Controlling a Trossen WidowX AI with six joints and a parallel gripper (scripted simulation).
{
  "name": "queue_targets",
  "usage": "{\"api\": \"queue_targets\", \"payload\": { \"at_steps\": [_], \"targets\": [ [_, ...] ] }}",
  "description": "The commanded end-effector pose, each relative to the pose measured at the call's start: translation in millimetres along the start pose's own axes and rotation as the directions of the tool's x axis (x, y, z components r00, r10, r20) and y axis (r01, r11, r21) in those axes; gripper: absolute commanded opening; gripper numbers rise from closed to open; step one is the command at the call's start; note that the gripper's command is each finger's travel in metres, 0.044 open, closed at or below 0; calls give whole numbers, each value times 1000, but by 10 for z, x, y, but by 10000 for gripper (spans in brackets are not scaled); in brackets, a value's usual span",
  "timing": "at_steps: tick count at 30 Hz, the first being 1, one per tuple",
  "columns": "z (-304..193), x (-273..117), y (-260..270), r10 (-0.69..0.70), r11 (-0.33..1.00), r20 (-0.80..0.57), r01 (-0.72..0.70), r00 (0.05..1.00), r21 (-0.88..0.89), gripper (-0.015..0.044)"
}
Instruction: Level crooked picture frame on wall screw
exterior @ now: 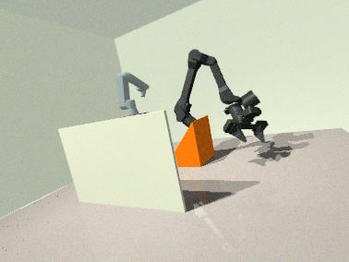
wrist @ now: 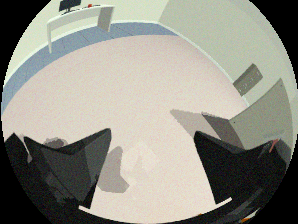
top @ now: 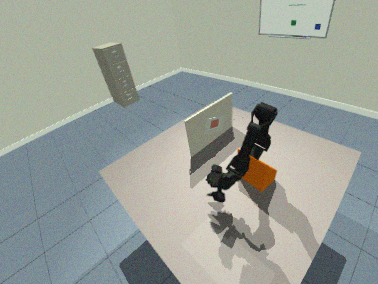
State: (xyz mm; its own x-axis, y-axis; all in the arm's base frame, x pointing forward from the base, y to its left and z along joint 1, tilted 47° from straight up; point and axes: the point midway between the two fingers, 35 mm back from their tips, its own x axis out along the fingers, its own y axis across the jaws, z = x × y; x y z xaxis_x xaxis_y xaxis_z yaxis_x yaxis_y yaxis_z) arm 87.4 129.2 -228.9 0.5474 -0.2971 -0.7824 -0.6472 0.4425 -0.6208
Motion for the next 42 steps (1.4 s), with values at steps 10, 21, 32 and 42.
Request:
{"api": "queue_targets", "payload": {
  "at_steps": [10, 21, 32, 42],
  "targets": [
    [458, -207, -505, 261, 836, -95, -177, 961, 519, 260],
    [785, -382, -1652, 473, 241, 154, -296, 868, 924, 260],
    [427, -637, -2965, 253, -338, 487, -395, 836, 854, 260],
    [-323, -1062, -3754, -169, -569, 570, -552, 804, 610, 260]
  ]
}}
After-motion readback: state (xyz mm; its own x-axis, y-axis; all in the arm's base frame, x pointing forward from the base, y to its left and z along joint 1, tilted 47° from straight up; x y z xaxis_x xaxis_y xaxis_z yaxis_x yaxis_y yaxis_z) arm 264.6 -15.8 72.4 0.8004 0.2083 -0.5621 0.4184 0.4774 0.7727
